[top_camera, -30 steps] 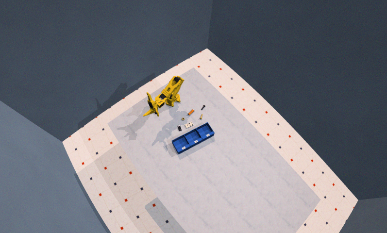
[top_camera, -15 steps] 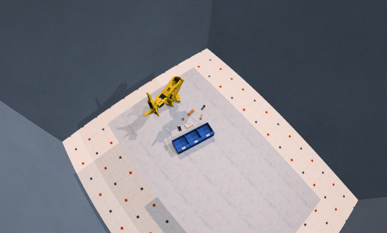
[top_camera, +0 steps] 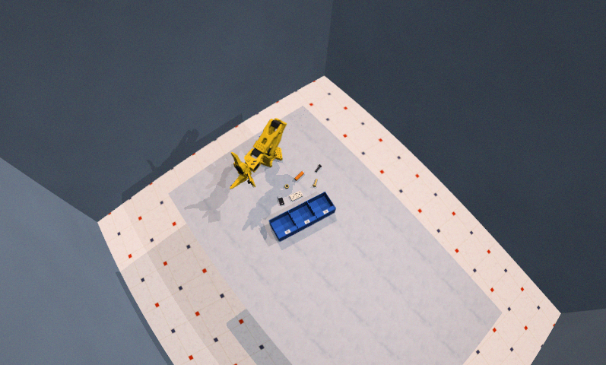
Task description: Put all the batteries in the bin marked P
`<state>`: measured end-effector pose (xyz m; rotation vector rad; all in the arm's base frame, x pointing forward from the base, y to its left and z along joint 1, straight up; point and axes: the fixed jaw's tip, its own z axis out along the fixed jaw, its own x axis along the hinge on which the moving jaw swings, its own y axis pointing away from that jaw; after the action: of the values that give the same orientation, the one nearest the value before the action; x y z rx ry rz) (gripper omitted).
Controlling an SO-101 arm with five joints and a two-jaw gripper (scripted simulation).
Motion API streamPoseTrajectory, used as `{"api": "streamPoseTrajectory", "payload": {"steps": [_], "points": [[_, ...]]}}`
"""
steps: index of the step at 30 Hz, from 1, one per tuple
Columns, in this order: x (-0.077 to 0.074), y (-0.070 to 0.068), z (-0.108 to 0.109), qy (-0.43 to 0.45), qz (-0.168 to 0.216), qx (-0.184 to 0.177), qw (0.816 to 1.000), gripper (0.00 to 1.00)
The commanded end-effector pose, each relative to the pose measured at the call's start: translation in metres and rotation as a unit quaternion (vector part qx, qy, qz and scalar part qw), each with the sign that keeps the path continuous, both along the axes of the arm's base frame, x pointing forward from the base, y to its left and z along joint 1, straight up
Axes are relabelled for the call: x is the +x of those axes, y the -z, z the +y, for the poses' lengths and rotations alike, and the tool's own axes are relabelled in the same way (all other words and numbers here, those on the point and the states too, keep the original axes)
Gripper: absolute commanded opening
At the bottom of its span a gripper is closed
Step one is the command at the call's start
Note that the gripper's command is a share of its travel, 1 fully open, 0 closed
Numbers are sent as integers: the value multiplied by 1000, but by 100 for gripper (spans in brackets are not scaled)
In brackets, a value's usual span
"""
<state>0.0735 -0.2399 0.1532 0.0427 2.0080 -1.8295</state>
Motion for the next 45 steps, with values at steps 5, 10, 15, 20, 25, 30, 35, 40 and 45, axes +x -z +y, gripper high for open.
{"api": "streamPoseTrajectory", "payload": {"steps": [5, 10, 15, 20, 25, 30, 35, 40, 45], "points": [[10, 0, 2, -20, 12, 8, 1000, 100], [20, 1, 3, -41, 27, 17, 999, 100], [30, 1, 5, -62, 41, 26, 997, 100], [30, 15, 10, -67, 50, 51, 995, 100], [39, 16, 12, -86, 65, 60, 992, 100], [47, 17, 15, -105, 79, 68, 989, 100], [52, 17, 17, -116, 88, 73, 987, 100], [54, 31, 23, -127, 103, 101, 981, 100], [61, 32, 26, -144, 118, 109, 976, 100]]}}
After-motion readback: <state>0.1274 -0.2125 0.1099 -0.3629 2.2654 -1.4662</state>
